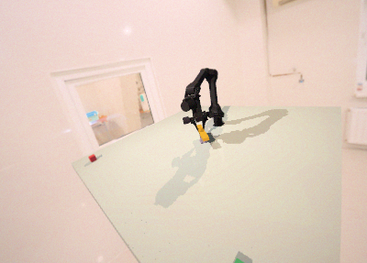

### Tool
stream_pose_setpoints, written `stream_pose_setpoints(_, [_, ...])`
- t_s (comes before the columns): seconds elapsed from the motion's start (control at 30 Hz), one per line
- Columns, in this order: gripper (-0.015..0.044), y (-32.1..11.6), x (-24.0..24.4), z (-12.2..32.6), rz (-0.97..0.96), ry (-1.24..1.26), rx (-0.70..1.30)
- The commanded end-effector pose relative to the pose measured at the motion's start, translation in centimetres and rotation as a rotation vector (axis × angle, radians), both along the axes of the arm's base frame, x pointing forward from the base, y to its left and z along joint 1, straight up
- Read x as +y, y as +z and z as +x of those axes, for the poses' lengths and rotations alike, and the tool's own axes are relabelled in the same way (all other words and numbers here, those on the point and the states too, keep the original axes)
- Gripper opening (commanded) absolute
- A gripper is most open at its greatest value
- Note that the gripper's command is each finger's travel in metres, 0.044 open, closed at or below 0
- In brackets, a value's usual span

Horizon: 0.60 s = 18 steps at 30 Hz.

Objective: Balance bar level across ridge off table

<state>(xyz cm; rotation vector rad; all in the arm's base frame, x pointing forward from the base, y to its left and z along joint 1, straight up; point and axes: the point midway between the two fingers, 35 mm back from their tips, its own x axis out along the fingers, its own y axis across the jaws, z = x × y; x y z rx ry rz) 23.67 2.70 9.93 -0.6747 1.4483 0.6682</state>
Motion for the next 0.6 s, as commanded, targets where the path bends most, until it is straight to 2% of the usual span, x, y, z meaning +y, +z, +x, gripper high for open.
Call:
stream_pose_setpoints(0.0, [0.0, 0.0, 0.0, 0.0, 0.0, 0.0, 0.0])
stream_pose_setpoints(0.3, [0.0, 0.0, 0.0, 0.0, 0.0, 0.0, 0.0])
stream_pose_setpoints(0.5, [0.0157, 0.0, 0.0, 0.0, 0.0, 0.0, 0.0])
stream_pose_setpoints(0.57, [0.0167, 0.0, 0.0, 0.0, 0.0, 0.0, 0.0])
